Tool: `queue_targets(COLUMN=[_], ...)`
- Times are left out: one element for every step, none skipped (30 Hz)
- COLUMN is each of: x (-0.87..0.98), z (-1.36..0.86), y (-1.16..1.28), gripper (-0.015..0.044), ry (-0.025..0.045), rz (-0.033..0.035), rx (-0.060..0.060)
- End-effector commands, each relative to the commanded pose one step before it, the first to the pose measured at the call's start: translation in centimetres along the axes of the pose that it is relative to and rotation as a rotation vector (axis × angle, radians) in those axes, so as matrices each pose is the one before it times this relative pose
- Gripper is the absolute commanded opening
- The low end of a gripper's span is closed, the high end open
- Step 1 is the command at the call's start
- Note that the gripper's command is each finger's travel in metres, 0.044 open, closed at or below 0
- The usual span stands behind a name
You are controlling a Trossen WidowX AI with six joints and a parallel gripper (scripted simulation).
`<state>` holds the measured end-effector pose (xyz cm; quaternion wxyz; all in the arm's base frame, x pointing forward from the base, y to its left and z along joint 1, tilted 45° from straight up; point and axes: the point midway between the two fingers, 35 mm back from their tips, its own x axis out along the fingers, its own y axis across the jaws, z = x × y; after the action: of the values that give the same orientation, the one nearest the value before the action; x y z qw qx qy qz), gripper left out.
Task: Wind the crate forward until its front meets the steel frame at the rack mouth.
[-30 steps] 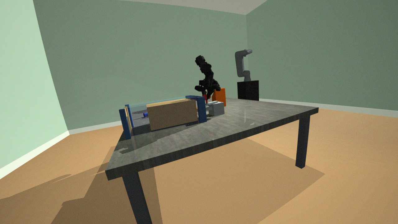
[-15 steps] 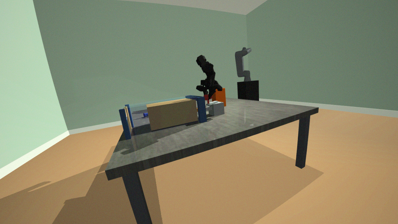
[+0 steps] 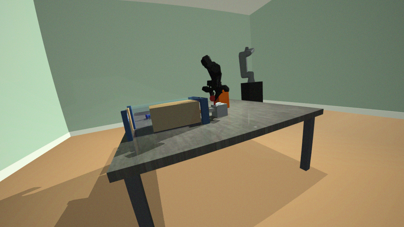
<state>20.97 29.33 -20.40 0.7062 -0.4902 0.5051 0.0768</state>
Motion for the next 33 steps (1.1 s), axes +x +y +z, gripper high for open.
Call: queue_targets(x=[-0.241, -0.016, -0.024, -0.016, -0.025, -0.017, -0.027, -0.018, -0.028, -0.018, -0.029, -0.019, -0.03, -0.02, -0.031, -0.021, -0.032, -0.021, -0.033, -0.022, -0.034, -0.022, -0.035, -0.023, -0.036, -0.024, -0.036, -0.024, -0.037, -0.025, -0.038, -0.026, -0.039], z=[-0.723, -0.03, -0.047, -0.032, -0.05, -0.034, -0.052, -0.035, -0.054, -0.037, -0.057, -0.038, -0.059, -0.04, -0.062, -0.042, -0.064, -0.043, -0.066, -0.045, -0.068, -0.046, -0.071, -0.048, -0.073, -0.049, -0.075, -0.05, -0.077, -0.052, -0.079, -0.053, -0.081], y=[1.675, 0.084, 0.123, 0.083, 0.122, 0.082, 0.121, 0.081, 0.12, 0.081, 0.119, 0.08, 0.117, 0.079, 0.116, 0.078, 0.115, 0.077, 0.113, 0.076, 0.112, 0.075, 0.11, 0.074, 0.108, 0.072, 0.107, 0.071, 0.105, 0.07, 0.103, 0.069, 0.101], gripper=[0.0, 0.0, 0.0, 0.0, 0.0, 0.0, 0.0, 0.0, 0.0, 0.0, 0.0, 0.0, 0.0, 0.0, 0.0, 0.0, 0.0, 0.0, 0.0, 0.0, 0.0, 0.0, 0.0, 0.0, 0.0, 0.0, 0.0, 0.0, 0.0, 0.0, 0.0, 0.0, 0.0], ry=[0.01216, 0.0, 0.0, 0.0, 0.0, 0.0, 0.0, 0.0, 0.0, 0.0, 0.0, 0.0, 0.00001, 0.00001, 0.00001, 0.00001, 0.00001, 0.00001, 0.00001, 0.00001, 0.00002, 0.00001, 0.00002, 0.00001, 0.00002, 0.00001, 0.00002, 0.00002, 0.00002, 0.00002, 0.00003, 0.00002, 0.00003], rz=[0.03131, 0.00008, 0.00012, 0.00008, 0.00012, 0.00008, 0.00012, 0.00008, 0.00012, 0.00008, 0.00012, 0.00008, 0.00012, 0.00008, 0.00012, 0.00008, 0.00012, 0.00008, 0.00012, 0.00008, 0.00012, 0.00008, 0.00012, 0.00008, 0.00012, 0.00008, 0.00012, 0.00008, 0.00012, 0.00008, 0.00012, 0.00008, 0.00012], rx=[-0.0131, 0.0, 0.0, 0.0, 0.0, 0.0, 0.0, 0.0, 0.0, 0.0, 0.0, 0.0, 0.0, 0.0, 0.0, 0.0, 0.0, 0.0, 0.0, 0.0, 0.0, 0.0, 0.0, 0.0, 0.0, 0.0, 0.0, 0.0, 0.0, 0.0, 0.0, 0.0, 0.0])
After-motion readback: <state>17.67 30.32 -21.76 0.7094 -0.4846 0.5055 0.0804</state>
